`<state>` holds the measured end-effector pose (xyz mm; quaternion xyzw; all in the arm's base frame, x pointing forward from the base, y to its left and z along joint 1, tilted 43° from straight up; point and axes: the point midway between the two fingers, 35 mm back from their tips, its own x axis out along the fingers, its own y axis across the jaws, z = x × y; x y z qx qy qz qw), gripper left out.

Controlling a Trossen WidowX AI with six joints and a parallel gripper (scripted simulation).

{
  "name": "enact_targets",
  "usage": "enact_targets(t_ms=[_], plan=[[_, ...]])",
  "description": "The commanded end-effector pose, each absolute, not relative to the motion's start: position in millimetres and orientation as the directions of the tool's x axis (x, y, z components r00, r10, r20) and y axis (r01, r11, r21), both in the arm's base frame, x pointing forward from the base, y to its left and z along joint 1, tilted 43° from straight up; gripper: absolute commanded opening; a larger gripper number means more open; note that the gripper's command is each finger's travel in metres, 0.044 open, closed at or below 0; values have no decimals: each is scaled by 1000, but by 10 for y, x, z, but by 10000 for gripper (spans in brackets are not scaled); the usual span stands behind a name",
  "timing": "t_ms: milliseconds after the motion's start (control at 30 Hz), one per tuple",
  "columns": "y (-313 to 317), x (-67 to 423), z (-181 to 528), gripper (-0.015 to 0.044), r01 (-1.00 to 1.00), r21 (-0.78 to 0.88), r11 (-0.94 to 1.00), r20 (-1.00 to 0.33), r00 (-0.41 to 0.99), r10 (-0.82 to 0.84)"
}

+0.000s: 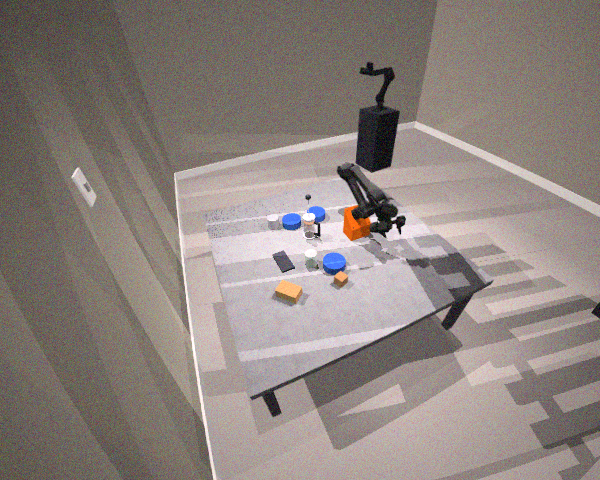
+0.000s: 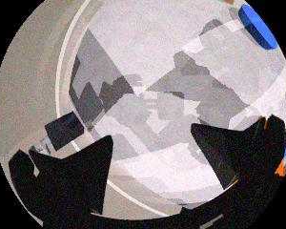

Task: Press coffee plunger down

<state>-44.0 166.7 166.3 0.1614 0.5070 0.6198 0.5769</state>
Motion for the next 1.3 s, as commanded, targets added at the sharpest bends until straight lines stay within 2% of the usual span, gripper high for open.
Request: enact_targets(t_ms=[0,200,300,667,967,1267], plan=[[1672,-429,1664,426,-553,813,183,-387,-277,880],[1780,-188,1669,440,-580,769,269,-433,-163,887],[1866,81,1717,440,-583,726,365,-466,-26,885],[1820,1025,1686,440,-446,637,629,-563,290,774],[1418,1743,1631,440,-262,591,763,-627,446,639],[687,2333,1559,440,-62,564,823,-663,560,497]])
